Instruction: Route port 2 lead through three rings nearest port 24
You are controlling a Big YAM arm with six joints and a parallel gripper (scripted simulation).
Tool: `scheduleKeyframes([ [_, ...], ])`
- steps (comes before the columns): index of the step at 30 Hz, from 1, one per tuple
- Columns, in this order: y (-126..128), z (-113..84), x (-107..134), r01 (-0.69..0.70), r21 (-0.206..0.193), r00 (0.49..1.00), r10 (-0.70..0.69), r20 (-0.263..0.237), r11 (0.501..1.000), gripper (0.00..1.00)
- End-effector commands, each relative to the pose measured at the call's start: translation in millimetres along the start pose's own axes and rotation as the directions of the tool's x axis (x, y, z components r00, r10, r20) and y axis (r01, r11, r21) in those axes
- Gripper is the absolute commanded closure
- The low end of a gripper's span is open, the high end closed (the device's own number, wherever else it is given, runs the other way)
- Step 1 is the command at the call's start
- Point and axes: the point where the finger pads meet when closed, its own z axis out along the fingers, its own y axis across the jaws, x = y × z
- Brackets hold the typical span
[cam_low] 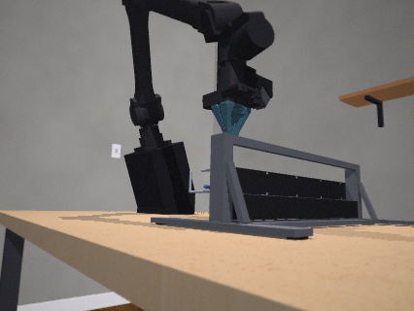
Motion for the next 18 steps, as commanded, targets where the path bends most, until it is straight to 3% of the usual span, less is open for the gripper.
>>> scheduleKeyframes([
  [1,-17.8,-17.4,-4.9,0.0,0.041,1.0,0.0,-0.009,0.999,1.0],
  [12,-10.8,-19.4,-12.3,-0.004,0.045,1.0,0.004,-0.009,0.999,1.0],
  [13,-9.5,-26.2,-20.7,-0.01,0.056,1.0,0.011,-0.011,0.998,1.0],
  [15,3.6,-24.5,-64.3,-0.018,0.055,1.0,0.018,-0.004,0.998,1.0],
  [16,3.6,-24.5,-64.3,-0.018,0.055,1.0,0.018,-0.004,0.998,1.0],
  [17,10.0,-1.3,-74.3,-0.002,0.014,1.0,0.002,0.002,1.0,1.0],
  [18,18.3,-11.0,-95.9,-0.014,0.032,1.0,0.014,0.002,0.999,1.0],
])
